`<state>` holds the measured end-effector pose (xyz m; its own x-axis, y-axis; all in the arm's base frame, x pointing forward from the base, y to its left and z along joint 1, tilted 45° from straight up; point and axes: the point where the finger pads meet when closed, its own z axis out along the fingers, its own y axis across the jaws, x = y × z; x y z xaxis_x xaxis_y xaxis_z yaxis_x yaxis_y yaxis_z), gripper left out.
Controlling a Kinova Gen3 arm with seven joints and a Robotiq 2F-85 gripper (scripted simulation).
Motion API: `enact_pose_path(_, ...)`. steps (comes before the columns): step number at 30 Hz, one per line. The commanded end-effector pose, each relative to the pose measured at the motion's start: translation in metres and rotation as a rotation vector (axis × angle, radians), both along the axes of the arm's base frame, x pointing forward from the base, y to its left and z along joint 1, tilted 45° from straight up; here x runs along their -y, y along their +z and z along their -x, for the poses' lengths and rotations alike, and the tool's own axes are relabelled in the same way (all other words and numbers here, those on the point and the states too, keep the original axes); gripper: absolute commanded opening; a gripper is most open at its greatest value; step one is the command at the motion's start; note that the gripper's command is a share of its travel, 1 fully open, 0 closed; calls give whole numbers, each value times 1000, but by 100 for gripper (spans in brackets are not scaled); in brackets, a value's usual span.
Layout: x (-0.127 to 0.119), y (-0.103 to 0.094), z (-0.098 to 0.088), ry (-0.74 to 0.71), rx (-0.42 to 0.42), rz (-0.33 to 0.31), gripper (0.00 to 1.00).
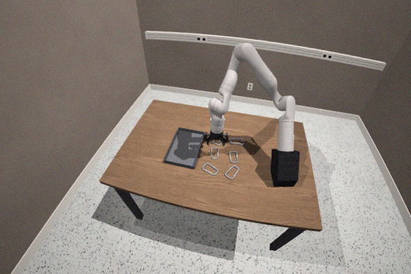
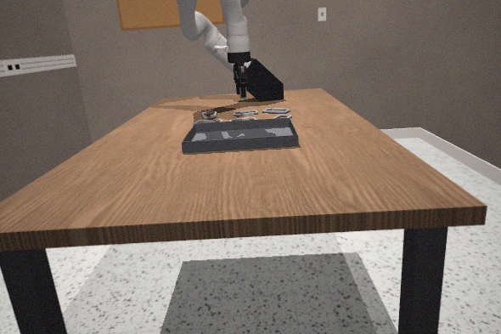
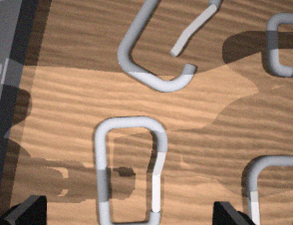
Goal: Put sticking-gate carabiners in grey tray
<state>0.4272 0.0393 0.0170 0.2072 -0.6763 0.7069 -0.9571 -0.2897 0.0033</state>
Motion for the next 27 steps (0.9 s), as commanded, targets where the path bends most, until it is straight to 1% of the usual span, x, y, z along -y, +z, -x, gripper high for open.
enact_pose_path(1, -1, 0, 0, 1, 1, -1, 100)
enact_pose_path(4, -1, 0, 0, 1, 1, -1, 100)
enact_pose_path(5, -34, 36, 12, 1, 1, -1, 100)
enact_pose_path(21, -34, 36, 12, 1, 1, -1, 100)
enact_pose_path(22, -66, 70, 23, 0, -1, 2, 100)
enact_pose_path(27, -66, 70, 23, 0, -1, 2, 100)
